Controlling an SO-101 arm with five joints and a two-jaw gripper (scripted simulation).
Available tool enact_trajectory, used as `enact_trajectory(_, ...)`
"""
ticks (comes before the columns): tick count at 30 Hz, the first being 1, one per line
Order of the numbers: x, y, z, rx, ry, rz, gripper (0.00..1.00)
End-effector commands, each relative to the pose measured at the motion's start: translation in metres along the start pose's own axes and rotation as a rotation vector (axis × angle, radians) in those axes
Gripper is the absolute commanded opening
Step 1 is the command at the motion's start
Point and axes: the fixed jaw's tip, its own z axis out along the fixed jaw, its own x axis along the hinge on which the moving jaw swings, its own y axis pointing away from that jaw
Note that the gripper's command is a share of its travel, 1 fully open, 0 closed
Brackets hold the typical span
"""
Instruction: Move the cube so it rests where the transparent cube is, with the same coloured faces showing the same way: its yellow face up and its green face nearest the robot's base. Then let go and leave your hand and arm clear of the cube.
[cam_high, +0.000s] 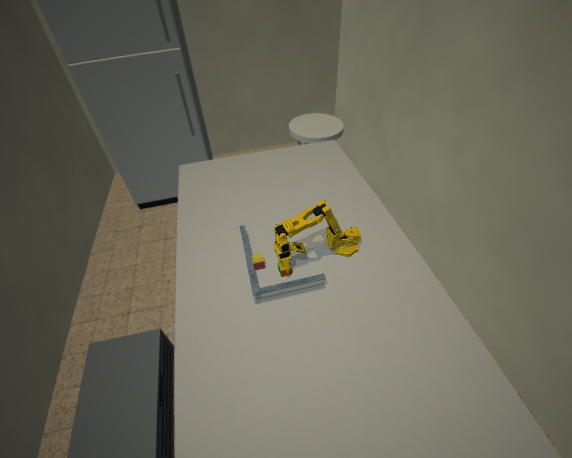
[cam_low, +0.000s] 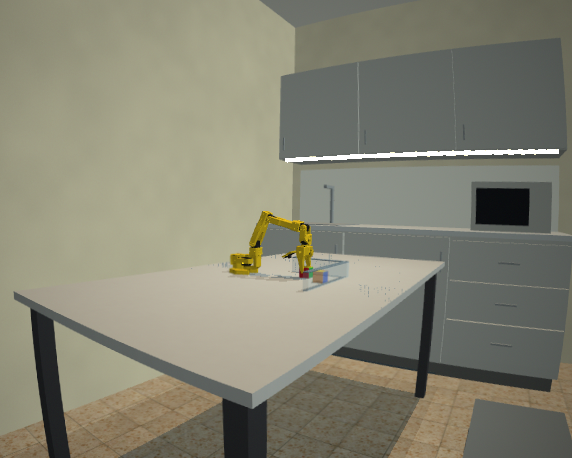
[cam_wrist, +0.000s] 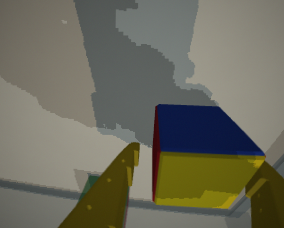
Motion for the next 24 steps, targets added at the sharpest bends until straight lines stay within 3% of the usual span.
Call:
enact_trajectory(1, 0.0058, -0.0005, -0.0064, 0.006, 0.053, 0.0, 0.35)
enact_trajectory(24, 0.0087, -0.0007, -0.0045, 0.008, 0.073, 0.0, 0.35)
